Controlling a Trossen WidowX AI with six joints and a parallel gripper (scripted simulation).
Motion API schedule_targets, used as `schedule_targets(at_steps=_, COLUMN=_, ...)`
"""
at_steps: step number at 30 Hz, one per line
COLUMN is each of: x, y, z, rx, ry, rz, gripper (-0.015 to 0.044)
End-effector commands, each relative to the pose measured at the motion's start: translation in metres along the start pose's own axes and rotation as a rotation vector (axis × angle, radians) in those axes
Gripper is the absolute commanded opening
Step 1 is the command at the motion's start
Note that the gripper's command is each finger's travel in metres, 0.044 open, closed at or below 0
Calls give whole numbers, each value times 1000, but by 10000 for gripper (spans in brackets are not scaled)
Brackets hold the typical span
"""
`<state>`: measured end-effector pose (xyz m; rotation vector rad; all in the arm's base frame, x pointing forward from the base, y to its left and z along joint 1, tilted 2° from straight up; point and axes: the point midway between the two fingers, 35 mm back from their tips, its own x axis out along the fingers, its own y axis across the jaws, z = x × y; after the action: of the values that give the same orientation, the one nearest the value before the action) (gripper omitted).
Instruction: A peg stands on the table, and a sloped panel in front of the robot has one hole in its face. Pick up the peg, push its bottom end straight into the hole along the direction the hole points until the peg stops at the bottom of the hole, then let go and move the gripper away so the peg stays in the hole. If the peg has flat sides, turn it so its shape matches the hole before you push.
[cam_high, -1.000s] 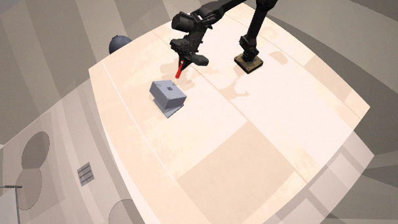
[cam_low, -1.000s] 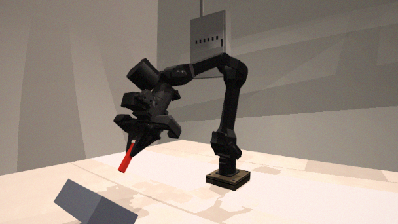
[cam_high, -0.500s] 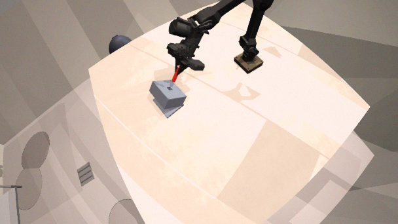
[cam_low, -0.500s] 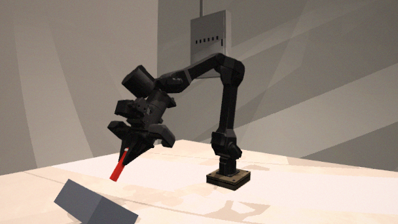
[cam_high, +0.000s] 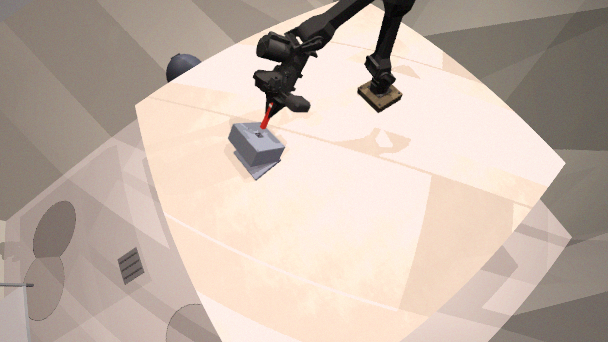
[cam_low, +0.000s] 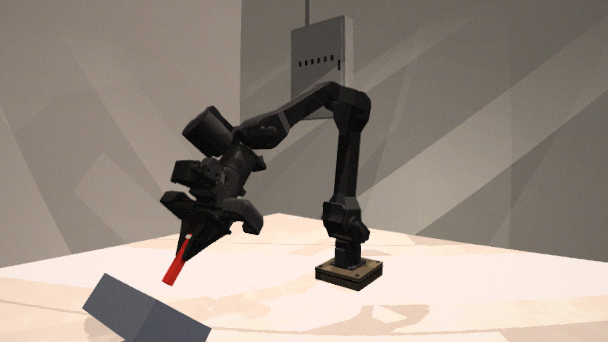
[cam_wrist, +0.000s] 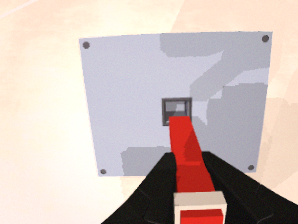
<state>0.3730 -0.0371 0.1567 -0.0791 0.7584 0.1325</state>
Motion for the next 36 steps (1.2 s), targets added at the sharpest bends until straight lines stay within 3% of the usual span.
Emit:
schedule_targets(at_steps=1, x=6, y=0, z=0, rx=0, ry=-1, rz=-3, gripper=0)
schedule_targets(at_steps=36, x=20, y=0, z=0, rx=-4, ry=-1, rz=0, gripper=0)
